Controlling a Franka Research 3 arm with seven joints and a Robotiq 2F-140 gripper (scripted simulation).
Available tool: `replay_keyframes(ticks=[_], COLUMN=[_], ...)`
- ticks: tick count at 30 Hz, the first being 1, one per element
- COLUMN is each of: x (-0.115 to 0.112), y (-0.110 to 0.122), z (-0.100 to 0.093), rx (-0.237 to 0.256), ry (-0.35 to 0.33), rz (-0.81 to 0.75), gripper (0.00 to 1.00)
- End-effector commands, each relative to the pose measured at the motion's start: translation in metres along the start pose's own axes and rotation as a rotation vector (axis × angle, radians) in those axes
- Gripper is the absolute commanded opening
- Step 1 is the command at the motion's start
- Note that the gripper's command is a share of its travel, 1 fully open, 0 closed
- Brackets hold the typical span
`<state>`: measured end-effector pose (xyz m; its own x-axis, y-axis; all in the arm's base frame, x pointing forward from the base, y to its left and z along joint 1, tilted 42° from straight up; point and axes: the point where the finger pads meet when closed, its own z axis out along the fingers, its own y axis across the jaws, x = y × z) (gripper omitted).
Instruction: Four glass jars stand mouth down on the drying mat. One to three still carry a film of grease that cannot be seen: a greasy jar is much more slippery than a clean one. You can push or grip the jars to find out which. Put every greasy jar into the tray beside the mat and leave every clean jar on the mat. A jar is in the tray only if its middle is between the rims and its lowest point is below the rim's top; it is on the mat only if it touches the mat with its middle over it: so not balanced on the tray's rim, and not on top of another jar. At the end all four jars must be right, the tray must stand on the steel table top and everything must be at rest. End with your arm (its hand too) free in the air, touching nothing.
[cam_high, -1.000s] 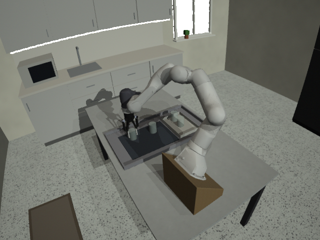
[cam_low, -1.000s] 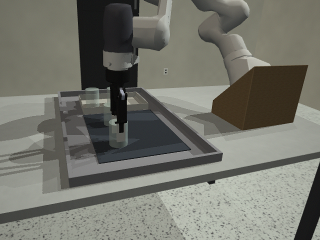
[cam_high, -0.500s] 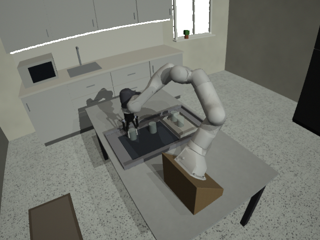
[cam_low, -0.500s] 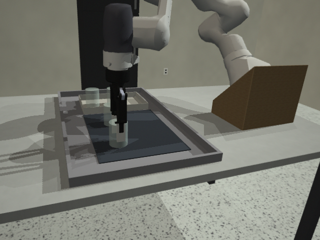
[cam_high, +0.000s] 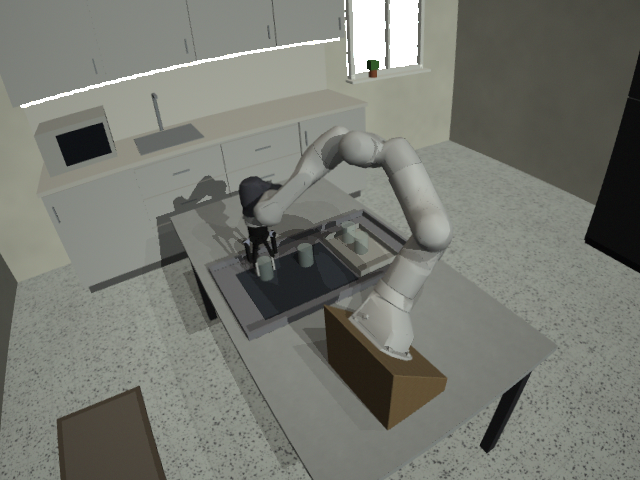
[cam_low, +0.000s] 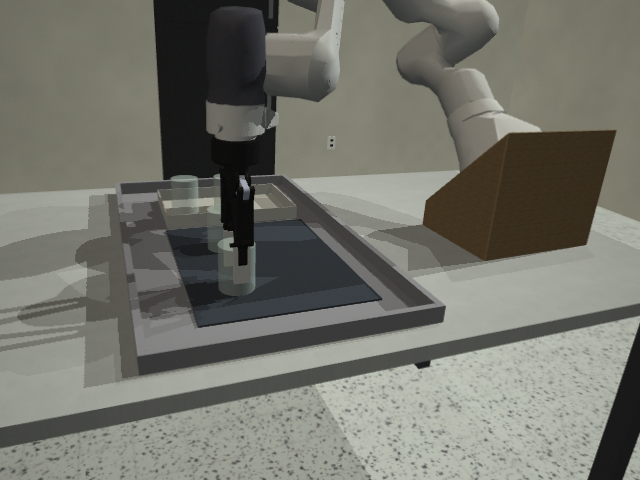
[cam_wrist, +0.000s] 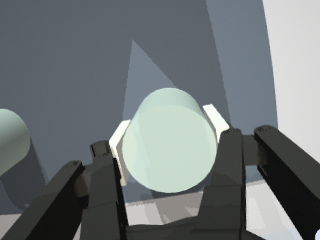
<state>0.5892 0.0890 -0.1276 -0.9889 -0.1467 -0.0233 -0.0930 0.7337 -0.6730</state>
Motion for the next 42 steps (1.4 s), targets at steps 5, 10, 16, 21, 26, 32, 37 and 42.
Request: replay_keyframes(ticks=[5, 10, 16, 21, 26, 32, 37, 42], x=[-0.001, -0.001, -0.001, -0.001, -0.001, -0.001, -0.001, -0.001], y=[0.000, 0.000, 0.000, 0.000, 0.000, 0.000, 0.000, 0.000], z=[0.000, 0.000, 0.000, -0.013, -0.026, -0.037, -0.050, -0.063], rx=[-0.001, -0.001, -0.001, -0.001, -0.001, -0.001, -0.001, -0.001], ry=[-0.003, -0.003, -0.003, -0.003, -0.003, -0.003, -0.003, -0.003], rz=[0.004, 0.004, 0.004, 0.004, 0.004, 0.004, 0.004, 0.004], gripper=[0.00, 0.00, 0.00, 0.00, 0.00, 0.00, 0.00, 0.00])
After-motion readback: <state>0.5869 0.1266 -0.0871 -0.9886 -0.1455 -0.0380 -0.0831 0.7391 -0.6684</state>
